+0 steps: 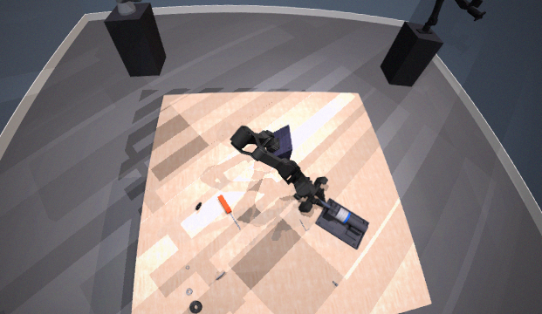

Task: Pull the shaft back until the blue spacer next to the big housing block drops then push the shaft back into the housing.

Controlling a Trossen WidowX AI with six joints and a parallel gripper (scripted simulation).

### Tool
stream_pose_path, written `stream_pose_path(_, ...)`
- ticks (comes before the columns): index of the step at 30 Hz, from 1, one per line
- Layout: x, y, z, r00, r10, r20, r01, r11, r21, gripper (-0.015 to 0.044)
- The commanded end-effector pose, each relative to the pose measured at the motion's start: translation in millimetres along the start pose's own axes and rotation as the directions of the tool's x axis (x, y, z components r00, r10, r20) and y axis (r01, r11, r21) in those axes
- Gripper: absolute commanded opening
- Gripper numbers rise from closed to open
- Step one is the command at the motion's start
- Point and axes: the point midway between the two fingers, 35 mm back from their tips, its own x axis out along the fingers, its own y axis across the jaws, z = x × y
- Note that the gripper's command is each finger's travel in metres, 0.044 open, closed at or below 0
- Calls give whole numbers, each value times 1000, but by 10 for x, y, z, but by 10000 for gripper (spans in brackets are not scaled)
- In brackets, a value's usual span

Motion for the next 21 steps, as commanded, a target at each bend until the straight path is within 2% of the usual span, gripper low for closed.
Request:
stream_pose_path(1,-8,-4,10,1000,-1,1,1,1000,-2,0)
stream_pose_path(21,-25,-4,20,1000,-1,1,1,1000,-2,0)
